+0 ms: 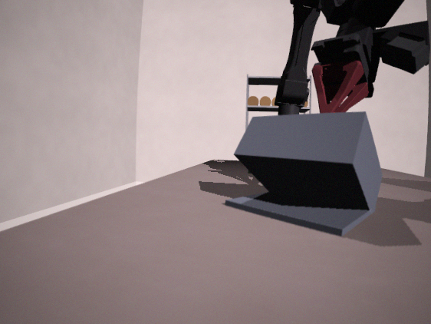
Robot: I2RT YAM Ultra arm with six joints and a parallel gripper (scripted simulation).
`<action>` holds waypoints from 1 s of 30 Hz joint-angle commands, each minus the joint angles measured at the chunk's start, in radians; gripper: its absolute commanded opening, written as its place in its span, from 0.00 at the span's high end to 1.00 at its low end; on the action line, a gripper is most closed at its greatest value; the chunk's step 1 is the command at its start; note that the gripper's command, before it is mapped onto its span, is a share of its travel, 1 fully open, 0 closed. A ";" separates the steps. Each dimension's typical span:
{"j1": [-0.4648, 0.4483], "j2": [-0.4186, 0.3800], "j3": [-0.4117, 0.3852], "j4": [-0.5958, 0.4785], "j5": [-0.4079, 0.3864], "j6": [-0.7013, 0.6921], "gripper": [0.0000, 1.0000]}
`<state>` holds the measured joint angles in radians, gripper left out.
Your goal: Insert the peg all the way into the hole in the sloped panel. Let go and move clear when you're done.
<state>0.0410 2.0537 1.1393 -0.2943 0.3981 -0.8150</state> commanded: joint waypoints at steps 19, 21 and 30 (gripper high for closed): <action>0.000 -0.008 0.004 0.002 0.000 0.000 0.00; 0.000 -0.008 0.004 0.002 0.000 0.000 0.00; 0.014 -0.039 0.005 -0.035 0.008 0.015 0.00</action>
<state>0.0422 2.0514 1.1393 -0.3073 0.3985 -0.8150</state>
